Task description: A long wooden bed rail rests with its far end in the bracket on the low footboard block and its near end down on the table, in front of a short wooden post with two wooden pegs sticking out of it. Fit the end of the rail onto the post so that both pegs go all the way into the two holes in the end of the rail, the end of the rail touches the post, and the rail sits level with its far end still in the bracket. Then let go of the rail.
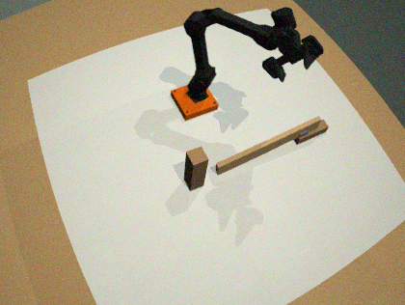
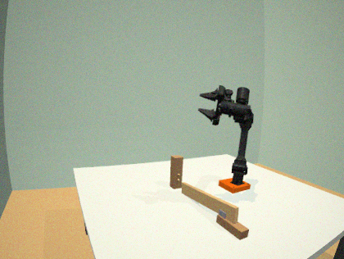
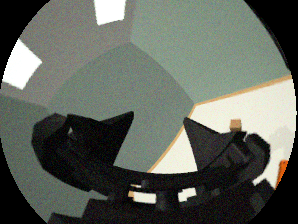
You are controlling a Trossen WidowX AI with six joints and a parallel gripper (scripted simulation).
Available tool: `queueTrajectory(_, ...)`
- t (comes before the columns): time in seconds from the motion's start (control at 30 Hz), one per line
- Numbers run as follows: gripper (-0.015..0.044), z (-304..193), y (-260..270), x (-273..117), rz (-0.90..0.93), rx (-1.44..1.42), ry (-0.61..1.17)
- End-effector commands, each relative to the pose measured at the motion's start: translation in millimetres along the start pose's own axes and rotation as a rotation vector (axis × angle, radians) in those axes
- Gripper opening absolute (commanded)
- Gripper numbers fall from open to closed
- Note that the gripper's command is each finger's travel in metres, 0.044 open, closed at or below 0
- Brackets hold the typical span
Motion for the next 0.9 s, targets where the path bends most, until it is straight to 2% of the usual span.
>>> queueTrajectory(0.0,0.0426,-1.6,-0.4,1.2,0.003,-0.023,0.003)
queueTrajectory(0.07,0.044,-14.6,-4.9,11.2,0.022,-0.21,0.029)
queueTrajectory(0.23,0.044,-62.4,-40.5,48.7,0.069,-0.892,0.178)
queueTrajectory(0.47,0.044,-107.7,-133.8,87.6,0.141,-1.722,0.572)
queueTrajectory(0.7,0.044,-113.8,-227.6,92.4,0.302,-2.179,1.091)
queueTrajectory(0.87,0.044,-100.3,-292.0,75.4,0.543,-2.293,1.575)
Point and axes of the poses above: the point midway between the two fingers, 35 mm back from their tips, its own x axis out along the fingers, its own y axis across the jaws, z = x × y, the point moved 2 cm from there along -x, back along the fingers, and after that the axes turned 13 degrees about x, right-handed, at the moved point
